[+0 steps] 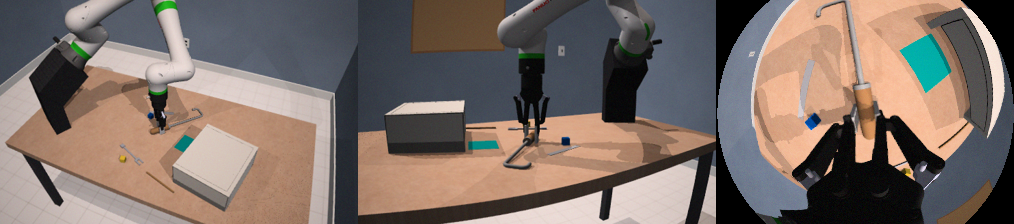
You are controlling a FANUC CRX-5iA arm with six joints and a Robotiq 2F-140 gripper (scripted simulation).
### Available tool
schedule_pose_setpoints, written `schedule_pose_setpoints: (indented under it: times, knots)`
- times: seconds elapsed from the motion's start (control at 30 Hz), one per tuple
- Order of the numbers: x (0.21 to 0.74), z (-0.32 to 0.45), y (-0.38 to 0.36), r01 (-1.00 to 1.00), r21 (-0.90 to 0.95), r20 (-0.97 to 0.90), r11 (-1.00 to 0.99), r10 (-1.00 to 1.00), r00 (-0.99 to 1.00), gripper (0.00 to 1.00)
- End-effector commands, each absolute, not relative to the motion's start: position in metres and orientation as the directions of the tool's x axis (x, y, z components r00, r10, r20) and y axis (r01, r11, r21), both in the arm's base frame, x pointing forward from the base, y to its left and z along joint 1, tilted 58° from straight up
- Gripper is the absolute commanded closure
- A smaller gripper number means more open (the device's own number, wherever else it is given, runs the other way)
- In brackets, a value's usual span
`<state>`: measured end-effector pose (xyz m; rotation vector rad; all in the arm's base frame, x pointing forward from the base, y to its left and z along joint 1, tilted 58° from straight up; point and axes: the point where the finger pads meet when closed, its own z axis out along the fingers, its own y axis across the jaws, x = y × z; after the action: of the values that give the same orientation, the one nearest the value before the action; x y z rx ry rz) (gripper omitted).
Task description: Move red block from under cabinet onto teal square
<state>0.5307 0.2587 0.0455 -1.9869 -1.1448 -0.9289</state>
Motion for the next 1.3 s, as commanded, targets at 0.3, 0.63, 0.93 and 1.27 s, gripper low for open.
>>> schedule_pose_setpoints:
  times: [0.3, 0.63, 0.93, 1.27]
  knots:
    - [0.5308, 0.0455, 0.2585, 0.896, -0.187, 0.825, -0.403, 0.431, 0.366, 1.00]
    - [0.5304, 0.0465, 0.2571, 0.896, -0.187, 0.825, -0.403, 0.431, 0.366, 1.00]
    - [0.5298, 0.0477, 0.2553, 0.896, -0.187, 0.825, -0.403, 0.431, 0.366, 1.00]
    - [0.5292, 0.0462, 0.2545, 0.890, -0.199, 0.822, -0.410, 0.425, 0.380, 1.00]
